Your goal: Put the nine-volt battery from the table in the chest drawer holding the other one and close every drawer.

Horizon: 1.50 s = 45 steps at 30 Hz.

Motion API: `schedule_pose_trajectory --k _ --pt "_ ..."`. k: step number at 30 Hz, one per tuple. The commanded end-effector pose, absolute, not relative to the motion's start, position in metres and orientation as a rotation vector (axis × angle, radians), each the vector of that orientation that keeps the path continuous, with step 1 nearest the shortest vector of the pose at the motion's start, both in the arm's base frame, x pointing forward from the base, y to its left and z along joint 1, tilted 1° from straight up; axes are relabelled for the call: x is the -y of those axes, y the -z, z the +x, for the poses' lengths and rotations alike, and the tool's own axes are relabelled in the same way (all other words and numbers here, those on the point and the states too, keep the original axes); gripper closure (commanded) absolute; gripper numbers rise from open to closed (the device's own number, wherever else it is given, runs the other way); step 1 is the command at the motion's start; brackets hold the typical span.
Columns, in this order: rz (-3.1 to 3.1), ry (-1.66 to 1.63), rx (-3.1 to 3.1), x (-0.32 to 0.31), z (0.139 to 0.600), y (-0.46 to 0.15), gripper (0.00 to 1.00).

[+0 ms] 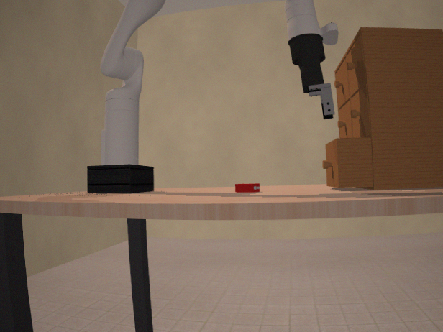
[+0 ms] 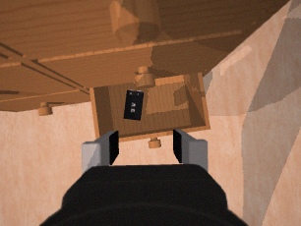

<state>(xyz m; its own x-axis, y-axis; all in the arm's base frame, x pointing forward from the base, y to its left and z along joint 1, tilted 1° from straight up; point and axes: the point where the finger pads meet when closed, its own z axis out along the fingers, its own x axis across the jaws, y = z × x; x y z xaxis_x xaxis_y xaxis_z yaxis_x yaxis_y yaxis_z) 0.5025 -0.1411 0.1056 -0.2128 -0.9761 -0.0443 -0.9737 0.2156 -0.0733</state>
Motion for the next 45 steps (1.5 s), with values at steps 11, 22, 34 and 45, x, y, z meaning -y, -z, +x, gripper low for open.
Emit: schedule_pose_trajectory --k 11,22,34,45 --pt "-1.945 0.047 -2.361 0.1416 0.5038 -0.1054 0.00" --pt "-1.952 0.047 -2.355 0.1416 0.5040 -0.1052 0.00" --pt "-1.953 0.047 -2.355 0.1416 0.5040 -0.1052 0.00" --pt "-1.953 0.047 -2.355 0.1416 0.5040 -0.1052 0.00"
